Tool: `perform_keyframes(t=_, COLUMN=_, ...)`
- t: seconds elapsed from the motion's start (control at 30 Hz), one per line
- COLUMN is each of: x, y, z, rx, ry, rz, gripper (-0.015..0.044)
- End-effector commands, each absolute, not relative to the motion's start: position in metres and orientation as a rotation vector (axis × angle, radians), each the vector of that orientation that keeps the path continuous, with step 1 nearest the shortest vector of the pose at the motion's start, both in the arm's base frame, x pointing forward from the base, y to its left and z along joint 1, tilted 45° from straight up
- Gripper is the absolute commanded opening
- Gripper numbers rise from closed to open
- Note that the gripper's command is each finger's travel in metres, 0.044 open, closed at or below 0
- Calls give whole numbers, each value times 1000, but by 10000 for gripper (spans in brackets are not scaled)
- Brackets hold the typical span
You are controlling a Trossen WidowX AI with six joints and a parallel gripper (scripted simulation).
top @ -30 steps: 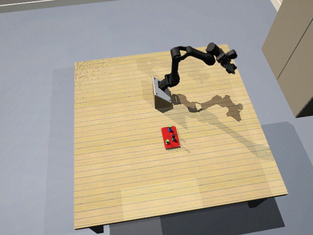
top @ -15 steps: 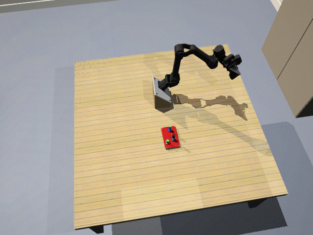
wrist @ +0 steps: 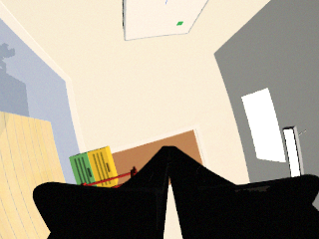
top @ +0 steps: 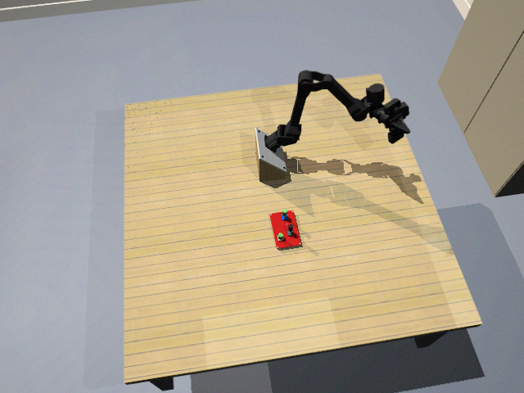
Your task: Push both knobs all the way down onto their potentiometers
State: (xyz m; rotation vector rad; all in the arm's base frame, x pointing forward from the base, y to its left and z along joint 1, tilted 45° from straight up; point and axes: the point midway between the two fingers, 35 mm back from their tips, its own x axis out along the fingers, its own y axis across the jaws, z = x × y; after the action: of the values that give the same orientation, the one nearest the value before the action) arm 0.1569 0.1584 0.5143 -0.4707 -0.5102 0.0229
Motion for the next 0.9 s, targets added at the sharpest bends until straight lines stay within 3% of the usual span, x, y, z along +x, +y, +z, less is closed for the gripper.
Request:
perform_keyframes(t=0.0, x=165, y=171, z=512, rx=-522, ry=-530, rz=28, gripper=0)
perform_keyframes(t=0.87, x=252, y=239, z=442, rx=-947, ry=-456, rz=141, gripper=0)
